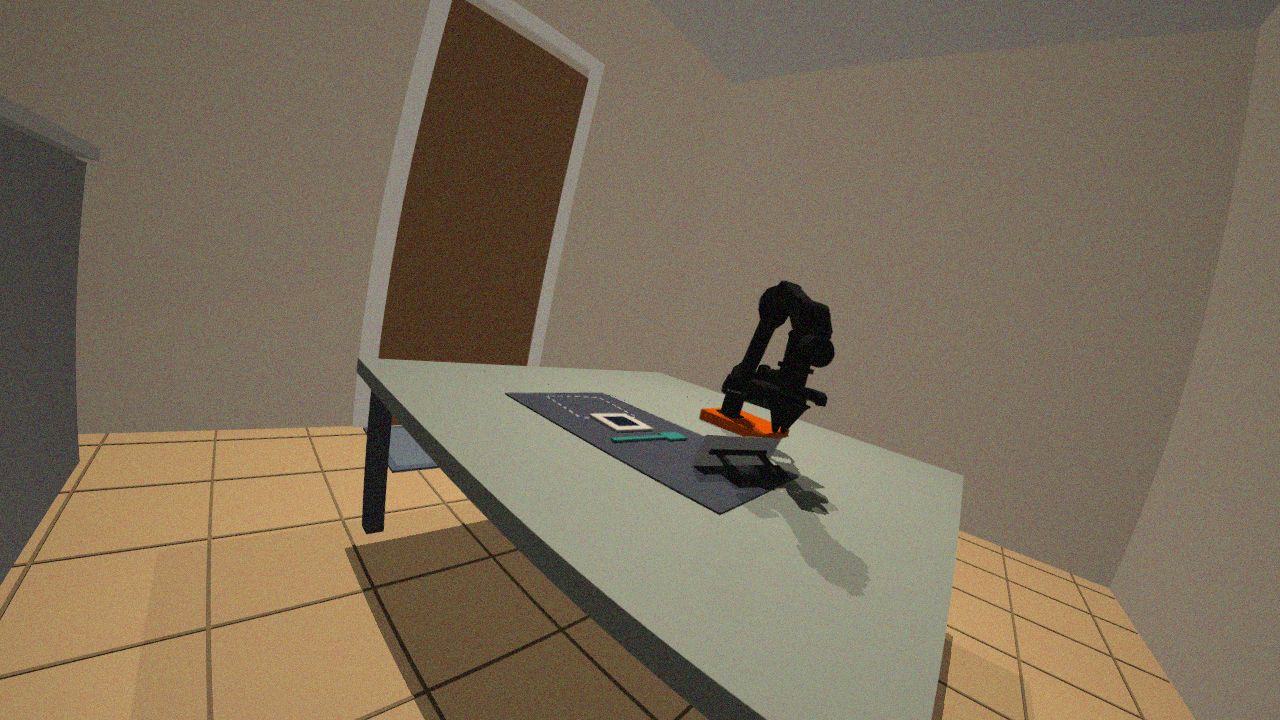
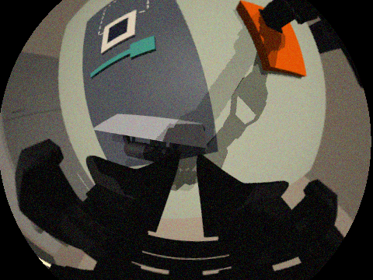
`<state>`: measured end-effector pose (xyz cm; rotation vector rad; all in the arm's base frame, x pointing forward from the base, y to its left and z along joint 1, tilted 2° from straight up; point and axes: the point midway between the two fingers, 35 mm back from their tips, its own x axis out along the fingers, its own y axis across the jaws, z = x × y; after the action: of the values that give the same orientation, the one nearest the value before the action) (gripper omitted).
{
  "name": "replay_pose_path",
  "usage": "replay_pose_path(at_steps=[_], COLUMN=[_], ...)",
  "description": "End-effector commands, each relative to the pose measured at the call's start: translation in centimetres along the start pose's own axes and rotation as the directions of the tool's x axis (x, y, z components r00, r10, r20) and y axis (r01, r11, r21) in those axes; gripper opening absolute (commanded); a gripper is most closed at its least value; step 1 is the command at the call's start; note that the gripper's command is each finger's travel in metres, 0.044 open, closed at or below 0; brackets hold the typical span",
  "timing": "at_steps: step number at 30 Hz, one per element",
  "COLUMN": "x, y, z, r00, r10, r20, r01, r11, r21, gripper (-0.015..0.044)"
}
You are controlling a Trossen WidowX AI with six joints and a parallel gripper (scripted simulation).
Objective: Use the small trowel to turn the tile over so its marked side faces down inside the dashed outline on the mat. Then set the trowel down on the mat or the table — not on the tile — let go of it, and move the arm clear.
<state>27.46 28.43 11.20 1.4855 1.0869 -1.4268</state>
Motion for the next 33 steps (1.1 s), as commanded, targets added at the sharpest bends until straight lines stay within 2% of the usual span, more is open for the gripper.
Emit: replay_pose_path(at_steps=[1, 15, 33], x=[0.3, 1.8, 1.8], y=[0.1, 0.1, 0.1], z=[0.0, 1.0, 1.1], r00=[1.0, 1.0, 1.0], r10=[-0.002, -0.002, -0.002], r20=[-0.001, 0.0, 0.0], r01=[0.002, 0.002, 0.002], r11=[1.0, 1.0, 1.0], r21=[-0.005, -0.005, -0.005], gripper=[0.01, 0.01, 0.01])
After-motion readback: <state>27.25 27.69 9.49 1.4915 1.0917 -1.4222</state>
